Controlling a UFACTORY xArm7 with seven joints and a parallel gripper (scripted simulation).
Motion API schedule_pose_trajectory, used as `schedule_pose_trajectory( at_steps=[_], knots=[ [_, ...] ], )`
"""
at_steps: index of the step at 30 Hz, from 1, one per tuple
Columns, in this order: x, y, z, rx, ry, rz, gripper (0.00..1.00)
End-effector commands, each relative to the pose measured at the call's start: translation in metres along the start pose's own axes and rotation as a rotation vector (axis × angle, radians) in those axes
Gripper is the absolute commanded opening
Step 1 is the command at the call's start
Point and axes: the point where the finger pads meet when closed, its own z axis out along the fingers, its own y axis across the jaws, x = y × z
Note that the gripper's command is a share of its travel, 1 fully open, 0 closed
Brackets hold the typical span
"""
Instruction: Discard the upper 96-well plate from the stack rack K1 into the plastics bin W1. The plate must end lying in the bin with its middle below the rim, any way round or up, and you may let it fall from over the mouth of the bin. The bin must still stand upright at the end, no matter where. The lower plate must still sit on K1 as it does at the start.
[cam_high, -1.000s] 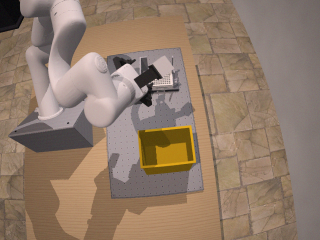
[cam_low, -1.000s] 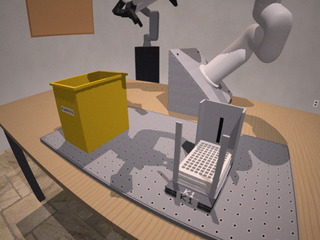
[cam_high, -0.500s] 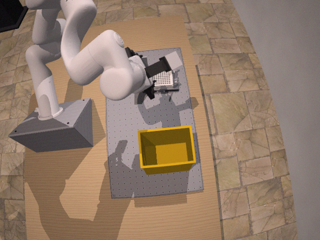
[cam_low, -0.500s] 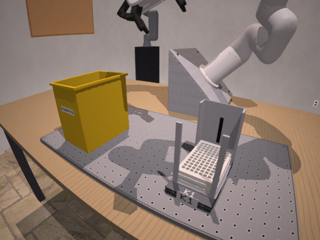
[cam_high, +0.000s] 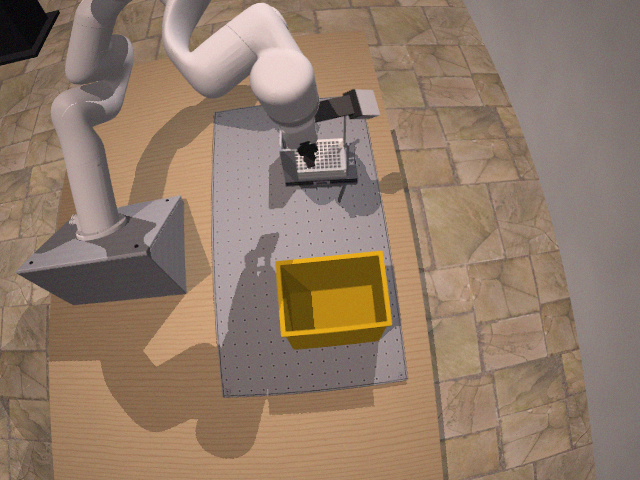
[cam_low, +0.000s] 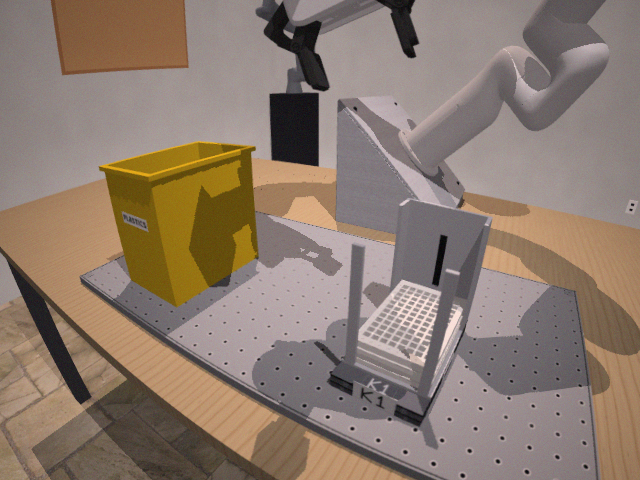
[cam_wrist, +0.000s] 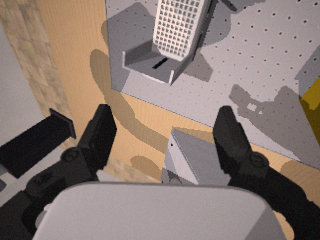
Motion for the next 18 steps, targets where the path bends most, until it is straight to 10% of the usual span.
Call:
schedule_pose_trajectory(
  at_steps=[1, 18],
  knots=[
    [0.006, -0.009, 0.011, -0.071, -0.031, 0.047, 1.0],
    [0.028, -0.058, 0.058, -0.391, -0.072, 0.189, 1.0]
  ],
)
